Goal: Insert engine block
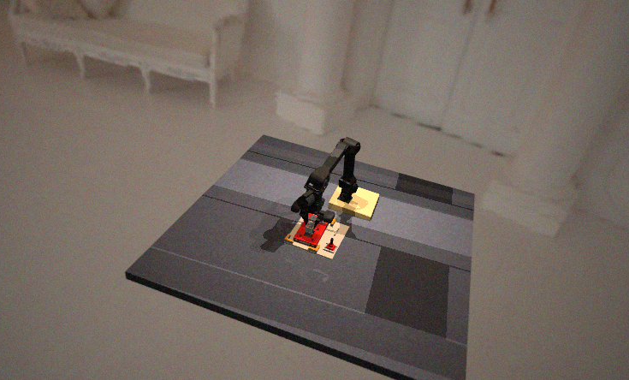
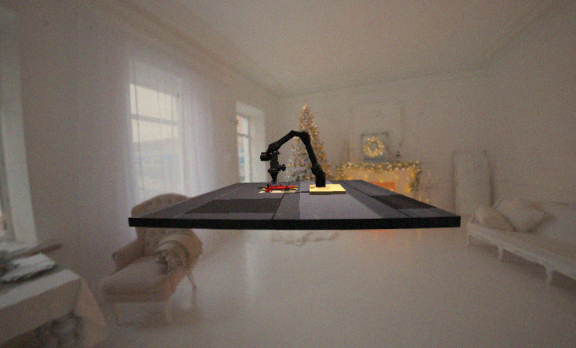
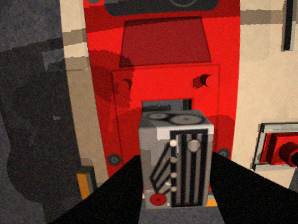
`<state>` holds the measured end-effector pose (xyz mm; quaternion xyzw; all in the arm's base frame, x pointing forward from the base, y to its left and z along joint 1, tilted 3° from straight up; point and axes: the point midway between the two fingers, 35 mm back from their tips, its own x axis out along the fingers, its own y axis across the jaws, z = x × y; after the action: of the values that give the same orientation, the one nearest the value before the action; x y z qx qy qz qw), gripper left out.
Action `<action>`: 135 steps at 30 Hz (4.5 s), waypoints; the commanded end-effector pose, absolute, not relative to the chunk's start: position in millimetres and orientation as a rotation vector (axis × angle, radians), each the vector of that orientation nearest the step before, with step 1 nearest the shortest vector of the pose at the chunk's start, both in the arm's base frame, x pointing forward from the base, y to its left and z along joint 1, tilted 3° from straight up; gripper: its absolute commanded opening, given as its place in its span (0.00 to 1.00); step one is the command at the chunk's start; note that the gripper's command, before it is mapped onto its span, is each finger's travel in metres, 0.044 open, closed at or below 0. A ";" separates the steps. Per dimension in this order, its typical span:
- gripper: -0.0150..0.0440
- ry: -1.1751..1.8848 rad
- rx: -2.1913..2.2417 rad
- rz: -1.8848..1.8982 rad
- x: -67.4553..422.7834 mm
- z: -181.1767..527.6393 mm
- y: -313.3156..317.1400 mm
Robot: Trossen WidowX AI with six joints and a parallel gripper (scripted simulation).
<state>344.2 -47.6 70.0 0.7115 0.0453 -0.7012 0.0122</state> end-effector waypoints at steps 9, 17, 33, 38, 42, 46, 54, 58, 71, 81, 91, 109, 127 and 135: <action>0.52 0.128 2.228 -2.190 345.6 69.9 -47.7; 0.52 0.168 2.208 -2.169 345.3 69.9 -47.8; 0.52 0.131 2.227 -2.188 345.3 65.7 -48.0; 0.52 0.137 2.224 -2.185 345.3 64.6 -47.9; 0.52 0.144 2.221 -2.182 345.3 63.8 -47.9; 0.52 0.150 2.217 -2.179 345.3 62.9 -48.0; 0.52 0.151 2.217 -2.178 345.3 61.1 -47.9; 0.52 0.149 2.218 -2.179 345.3 60.3 -47.9; 0.52 0.141 2.222 -2.183 345.3 57.4 -47.7; 0.52 0.140 2.222 -2.184 345.3 55.2 -47.5; 0.52 0.142 2.221 -2.183 345.4 53.1 -47.4; 0.52 0.144 2.220 -2.182 345.4 49.1 -47.2; 0.52 0.142 2.221 -2.183 345.5 45.2 -47.0; 0.74 0.145 2.218 -2.182 345.1 45.8 -47.2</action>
<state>345.1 -47.3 45.8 0.7121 0.0462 -0.7004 0.0139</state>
